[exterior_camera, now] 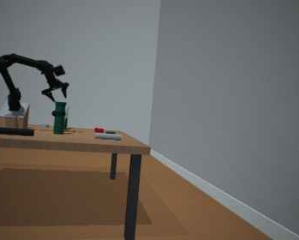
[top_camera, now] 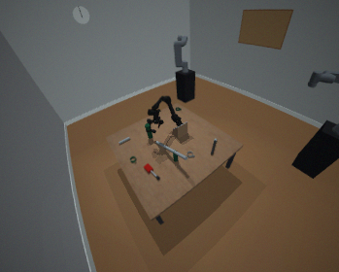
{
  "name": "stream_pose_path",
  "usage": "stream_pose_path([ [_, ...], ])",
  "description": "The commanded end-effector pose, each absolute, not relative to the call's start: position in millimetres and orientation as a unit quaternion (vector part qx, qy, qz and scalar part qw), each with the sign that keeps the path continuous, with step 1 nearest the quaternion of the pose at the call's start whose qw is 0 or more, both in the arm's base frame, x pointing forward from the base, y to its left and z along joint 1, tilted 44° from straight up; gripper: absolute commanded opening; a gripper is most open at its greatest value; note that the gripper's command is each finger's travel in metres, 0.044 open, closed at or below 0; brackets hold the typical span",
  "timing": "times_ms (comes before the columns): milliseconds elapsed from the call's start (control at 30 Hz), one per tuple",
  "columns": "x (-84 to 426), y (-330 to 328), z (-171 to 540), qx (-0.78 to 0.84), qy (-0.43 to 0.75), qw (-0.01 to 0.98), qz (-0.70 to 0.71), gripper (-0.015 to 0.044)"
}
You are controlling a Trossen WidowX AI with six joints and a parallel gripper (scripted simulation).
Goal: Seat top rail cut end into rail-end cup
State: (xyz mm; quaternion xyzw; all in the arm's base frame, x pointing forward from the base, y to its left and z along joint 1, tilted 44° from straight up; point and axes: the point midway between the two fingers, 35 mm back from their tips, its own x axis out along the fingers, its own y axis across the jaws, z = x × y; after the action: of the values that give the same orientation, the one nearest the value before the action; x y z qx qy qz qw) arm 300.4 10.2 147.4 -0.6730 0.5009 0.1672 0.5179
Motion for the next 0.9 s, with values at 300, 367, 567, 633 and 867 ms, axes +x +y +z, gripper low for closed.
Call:
stream_pose_path([
  [300,267.0,-40.3,181.0,-0.822,0.375,0.227,0.365,0.044],
  [367,267.0,-40.3,181.0,-0.822,0.375,0.227,0.365,0.044],
  [567,267.0,-40.3,181.0,-0.822,0.375,0.227,0.365,0.044],
  [633,267.0,-40.3,181.0,-0.822,0.375,0.227,0.365,0.044],
  [867,267.8,-47.8,173.1,-0.821,0.375,0.227,0.365,0.044],
])
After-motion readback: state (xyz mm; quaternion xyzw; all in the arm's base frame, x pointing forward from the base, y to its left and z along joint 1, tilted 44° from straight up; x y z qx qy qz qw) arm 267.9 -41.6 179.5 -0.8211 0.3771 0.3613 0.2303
